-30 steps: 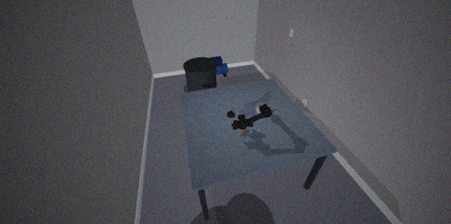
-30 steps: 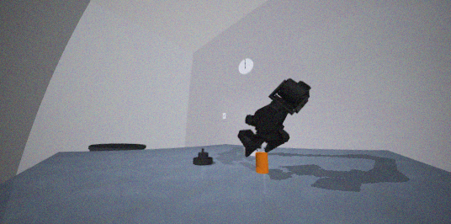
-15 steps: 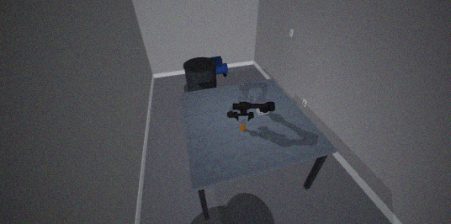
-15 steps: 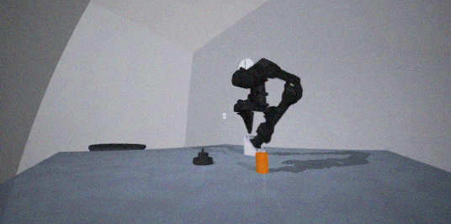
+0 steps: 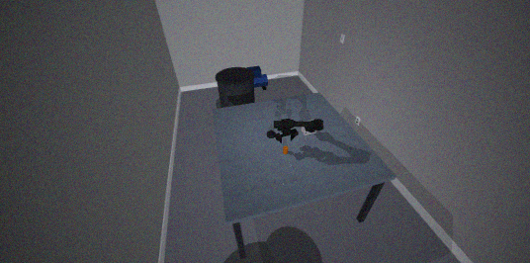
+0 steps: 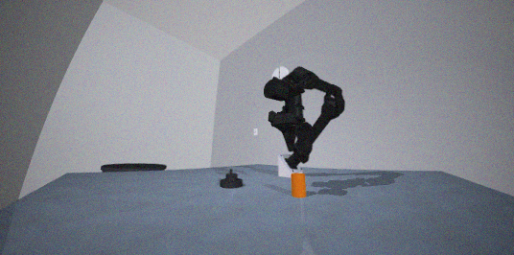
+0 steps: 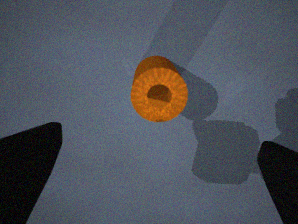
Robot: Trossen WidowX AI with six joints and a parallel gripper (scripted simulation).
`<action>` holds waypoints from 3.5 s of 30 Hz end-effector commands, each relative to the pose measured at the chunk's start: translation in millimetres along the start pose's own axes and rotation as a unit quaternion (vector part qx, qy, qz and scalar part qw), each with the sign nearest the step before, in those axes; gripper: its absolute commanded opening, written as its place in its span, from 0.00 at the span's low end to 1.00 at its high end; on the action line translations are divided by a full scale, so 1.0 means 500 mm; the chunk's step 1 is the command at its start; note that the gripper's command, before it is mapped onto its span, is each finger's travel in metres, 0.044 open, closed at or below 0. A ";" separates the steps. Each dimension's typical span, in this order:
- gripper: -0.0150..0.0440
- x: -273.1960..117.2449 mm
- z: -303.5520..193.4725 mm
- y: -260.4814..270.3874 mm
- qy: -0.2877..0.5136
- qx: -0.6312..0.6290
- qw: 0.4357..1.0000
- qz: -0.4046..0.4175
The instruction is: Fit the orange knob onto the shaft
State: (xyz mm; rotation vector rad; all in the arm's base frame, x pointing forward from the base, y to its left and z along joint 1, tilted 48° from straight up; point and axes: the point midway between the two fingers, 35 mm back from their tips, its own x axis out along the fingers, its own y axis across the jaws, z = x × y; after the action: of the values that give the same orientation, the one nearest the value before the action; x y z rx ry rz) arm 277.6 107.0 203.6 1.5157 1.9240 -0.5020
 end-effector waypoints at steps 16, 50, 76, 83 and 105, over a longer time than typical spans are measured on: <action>1.00 0.001 0.004 -0.002 0.003 -0.659 0.752 0.002; 1.00 0.104 -0.003 -0.001 0.003 -0.659 0.752 0.004; 1.00 0.187 -0.002 0.002 0.003 -0.660 0.751 0.004; 1.00 0.210 -0.003 0.000 0.003 -0.660 0.751 0.004; 0.52 0.233 -0.005 -0.002 0.004 -0.660 0.751 0.005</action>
State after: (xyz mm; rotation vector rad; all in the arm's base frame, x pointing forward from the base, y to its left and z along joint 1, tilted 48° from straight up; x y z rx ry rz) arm 260.5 191.8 126.8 0.5226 1.5477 0.7898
